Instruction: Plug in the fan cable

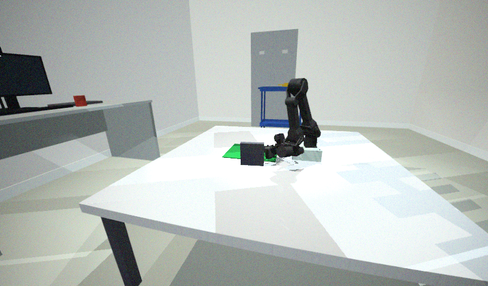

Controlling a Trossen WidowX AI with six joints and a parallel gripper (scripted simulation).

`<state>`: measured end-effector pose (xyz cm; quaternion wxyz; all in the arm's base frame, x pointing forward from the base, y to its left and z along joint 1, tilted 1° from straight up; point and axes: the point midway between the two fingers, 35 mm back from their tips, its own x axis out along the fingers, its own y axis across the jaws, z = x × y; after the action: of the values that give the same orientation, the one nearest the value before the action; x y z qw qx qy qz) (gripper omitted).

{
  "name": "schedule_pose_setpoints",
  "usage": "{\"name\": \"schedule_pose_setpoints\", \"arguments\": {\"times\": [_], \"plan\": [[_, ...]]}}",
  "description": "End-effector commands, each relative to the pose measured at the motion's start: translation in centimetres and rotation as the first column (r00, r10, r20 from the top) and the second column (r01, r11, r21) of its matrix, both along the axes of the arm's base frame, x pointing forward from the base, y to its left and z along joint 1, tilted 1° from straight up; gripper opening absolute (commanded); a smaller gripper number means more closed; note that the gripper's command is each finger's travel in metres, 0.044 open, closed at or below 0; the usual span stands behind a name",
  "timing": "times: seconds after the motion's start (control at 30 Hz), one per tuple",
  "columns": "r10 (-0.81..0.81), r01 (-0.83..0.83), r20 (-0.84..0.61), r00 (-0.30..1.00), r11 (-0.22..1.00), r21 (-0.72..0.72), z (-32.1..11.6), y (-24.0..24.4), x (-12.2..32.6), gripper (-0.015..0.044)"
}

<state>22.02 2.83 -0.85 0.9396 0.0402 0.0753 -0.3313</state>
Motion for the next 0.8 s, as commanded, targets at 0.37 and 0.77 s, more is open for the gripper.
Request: {"name": "schedule_pose_setpoints", "arguments": {"times": [0.37, 0.77], "plan": [[0.0, 0.0, 0.0, 1.0, 1.0, 0.0, -0.51, -0.01, 0.01, 0.0], [0.0, 0.0, 0.0, 1.0, 1.0, 0.0, -0.51, -0.01, 0.01, 0.0]]}}
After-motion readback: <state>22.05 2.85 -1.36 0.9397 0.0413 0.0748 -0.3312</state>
